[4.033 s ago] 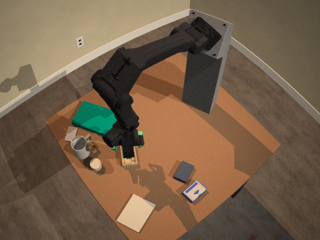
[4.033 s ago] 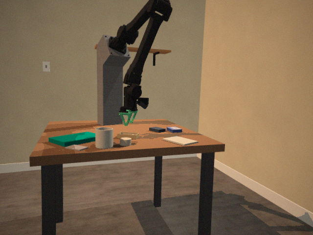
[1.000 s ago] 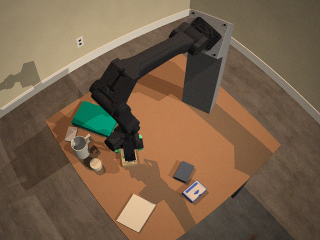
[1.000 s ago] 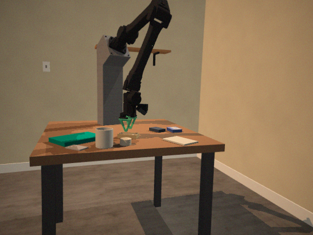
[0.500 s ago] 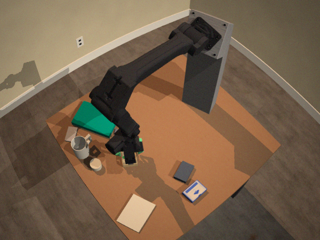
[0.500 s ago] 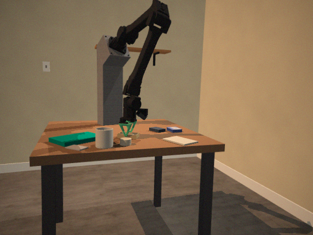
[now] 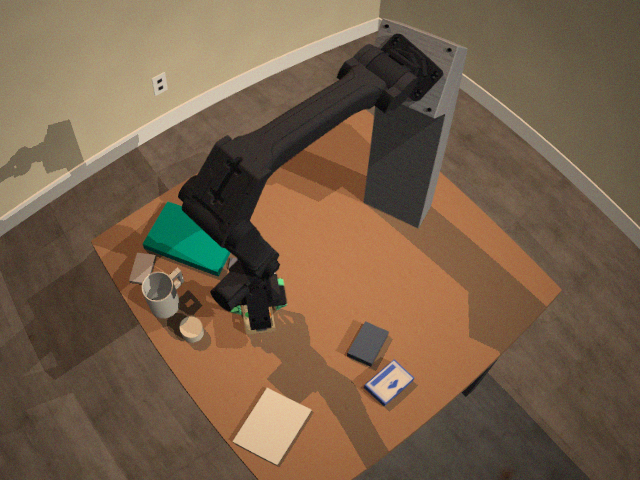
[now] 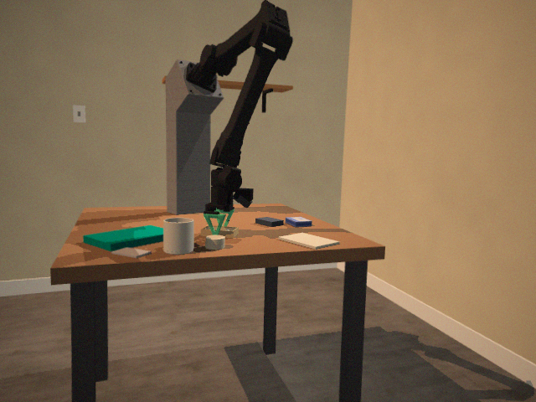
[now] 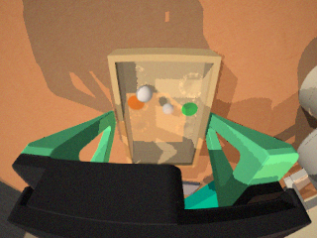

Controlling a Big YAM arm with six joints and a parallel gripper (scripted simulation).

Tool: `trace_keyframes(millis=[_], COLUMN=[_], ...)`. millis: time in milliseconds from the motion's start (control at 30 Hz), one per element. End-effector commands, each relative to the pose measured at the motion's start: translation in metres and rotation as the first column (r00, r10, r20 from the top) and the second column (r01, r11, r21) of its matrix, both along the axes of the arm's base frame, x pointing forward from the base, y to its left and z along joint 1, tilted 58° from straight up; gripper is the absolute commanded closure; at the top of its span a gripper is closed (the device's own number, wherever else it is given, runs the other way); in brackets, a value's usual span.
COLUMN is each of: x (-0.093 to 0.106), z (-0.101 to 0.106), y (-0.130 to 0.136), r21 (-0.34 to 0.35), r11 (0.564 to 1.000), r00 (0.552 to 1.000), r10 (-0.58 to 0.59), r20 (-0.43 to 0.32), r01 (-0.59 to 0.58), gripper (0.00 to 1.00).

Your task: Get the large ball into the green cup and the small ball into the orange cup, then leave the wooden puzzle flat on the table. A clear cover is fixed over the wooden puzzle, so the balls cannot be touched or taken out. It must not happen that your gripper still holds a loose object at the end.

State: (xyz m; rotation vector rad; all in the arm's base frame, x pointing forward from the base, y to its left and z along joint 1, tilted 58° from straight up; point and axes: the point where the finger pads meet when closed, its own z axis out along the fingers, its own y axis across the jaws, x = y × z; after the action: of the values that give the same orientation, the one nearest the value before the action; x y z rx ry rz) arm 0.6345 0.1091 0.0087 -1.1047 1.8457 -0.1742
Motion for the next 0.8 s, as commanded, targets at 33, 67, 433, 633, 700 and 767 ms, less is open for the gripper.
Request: trace_keyframes(millis=[33, 67, 433, 633, 700, 767], x=[0.0054, 0.0054, 0.0052, 0.0051, 0.0051, 0.0051], z=[0.0084, 0.0084, 0.0081, 0.0079, 0.0079, 0.0079], y=[0.0068, 0.0068, 0.0067, 0.0067, 0.0067, 0.0067], r21=[0.010, 0.010, 0.010, 0.009, 0.009, 0.009], r11=[1.000, 1.000, 1.000, 1.000, 1.000, 1.000], r00=[1.000, 1.000, 1.000, 1.000, 1.000, 1.000], r10=[0.003, 0.003, 0.003, 0.004, 0.004, 0.004], r20=[0.022, 0.022, 0.021, 0.020, 0.020, 0.020], r01=[-0.003, -0.003, -0.003, -0.004, -0.004, -0.004], gripper=[0.15, 0.15, 0.32, 0.32, 0.32, 0.32])
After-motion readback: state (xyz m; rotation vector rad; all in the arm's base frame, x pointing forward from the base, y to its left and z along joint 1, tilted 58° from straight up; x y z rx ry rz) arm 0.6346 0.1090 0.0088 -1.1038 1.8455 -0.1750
